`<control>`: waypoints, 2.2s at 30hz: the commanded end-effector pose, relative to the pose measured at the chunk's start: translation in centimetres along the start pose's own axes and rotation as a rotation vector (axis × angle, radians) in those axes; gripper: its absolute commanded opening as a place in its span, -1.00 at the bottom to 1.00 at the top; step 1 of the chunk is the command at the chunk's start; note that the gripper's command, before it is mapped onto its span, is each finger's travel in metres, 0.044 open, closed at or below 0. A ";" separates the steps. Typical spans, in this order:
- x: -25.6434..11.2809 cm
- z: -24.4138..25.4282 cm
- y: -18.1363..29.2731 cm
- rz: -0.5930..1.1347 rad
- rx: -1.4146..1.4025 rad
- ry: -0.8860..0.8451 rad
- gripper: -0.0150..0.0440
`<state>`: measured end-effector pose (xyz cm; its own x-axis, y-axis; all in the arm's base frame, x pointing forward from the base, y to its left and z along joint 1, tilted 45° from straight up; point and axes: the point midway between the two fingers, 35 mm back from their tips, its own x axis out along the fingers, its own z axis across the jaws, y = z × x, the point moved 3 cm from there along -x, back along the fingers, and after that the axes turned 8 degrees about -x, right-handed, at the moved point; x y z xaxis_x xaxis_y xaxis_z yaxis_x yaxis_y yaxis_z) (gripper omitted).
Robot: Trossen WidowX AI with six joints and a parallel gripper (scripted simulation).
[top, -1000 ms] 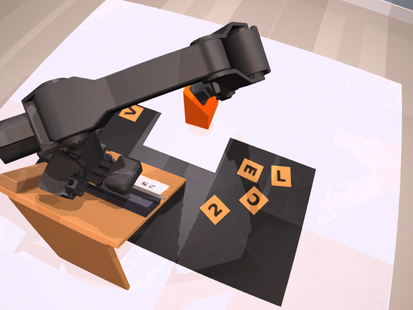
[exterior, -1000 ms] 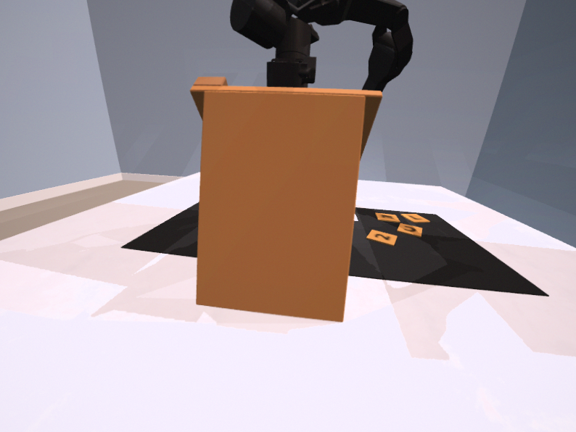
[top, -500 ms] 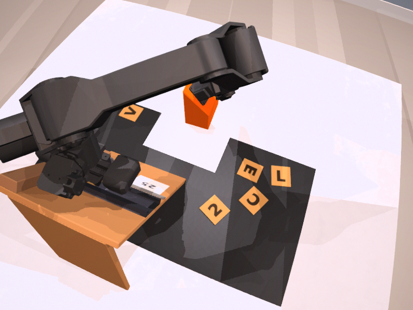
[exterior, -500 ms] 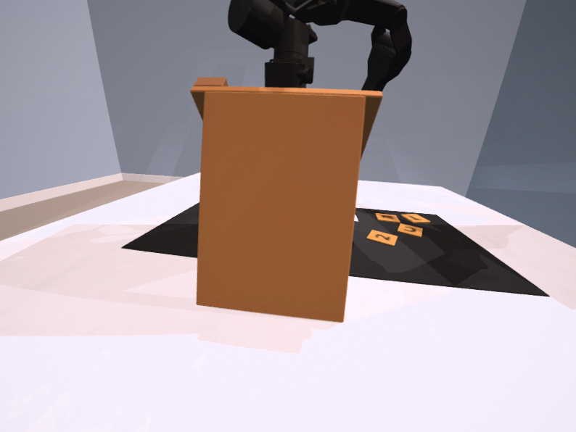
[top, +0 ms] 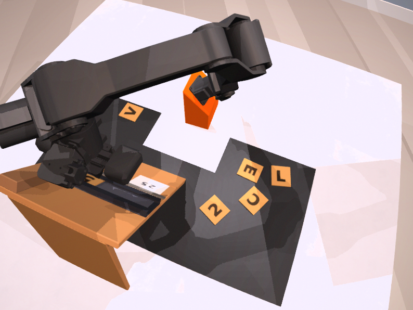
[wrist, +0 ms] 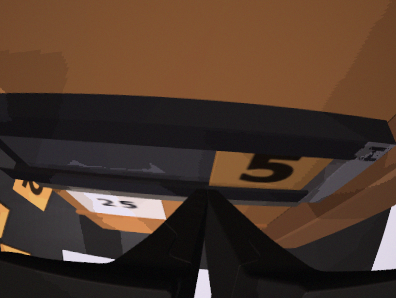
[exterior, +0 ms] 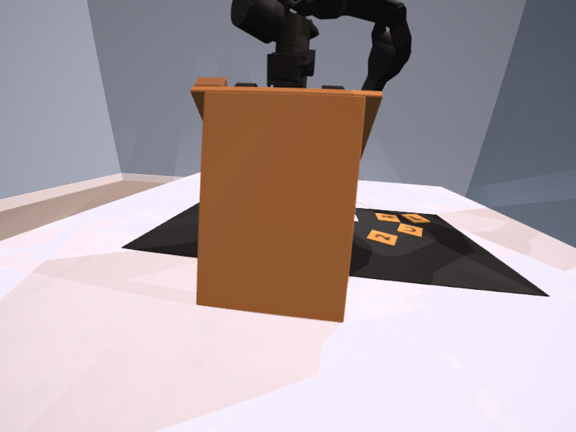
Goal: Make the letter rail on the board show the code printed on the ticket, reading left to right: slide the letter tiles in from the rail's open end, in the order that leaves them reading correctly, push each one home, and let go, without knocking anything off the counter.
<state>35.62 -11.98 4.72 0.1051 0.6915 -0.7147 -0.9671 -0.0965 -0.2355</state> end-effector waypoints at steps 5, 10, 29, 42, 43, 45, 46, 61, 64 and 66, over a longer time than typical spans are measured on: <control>-0.6 0.1 1.1 0.009 0.003 -0.004 -0.49; -1.3 0.2 1.2 -0.020 -0.046 -0.005 -0.31; -10.7 6.3 12.4 -0.512 -1.284 0.396 1.00; -11.3 7.4 13.7 -0.534 -1.445 0.534 1.00; -11.3 7.4 13.7 -0.534 -1.445 0.534 1.00; -11.3 7.4 13.7 -0.534 -1.445 0.534 1.00; -11.3 7.4 13.7 -0.534 -1.445 0.534 1.00; -10.6 7.6 13.1 -0.540 -1.343 0.459 0.73; -9.2 8.1 11.9 -0.533 -1.135 0.321 0.66; -8.3 8.5 11.1 -0.516 -0.994 0.238 0.66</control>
<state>20.74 -14.61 14.16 0.6517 0.6213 -0.4351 0.0194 -0.5871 -0.8093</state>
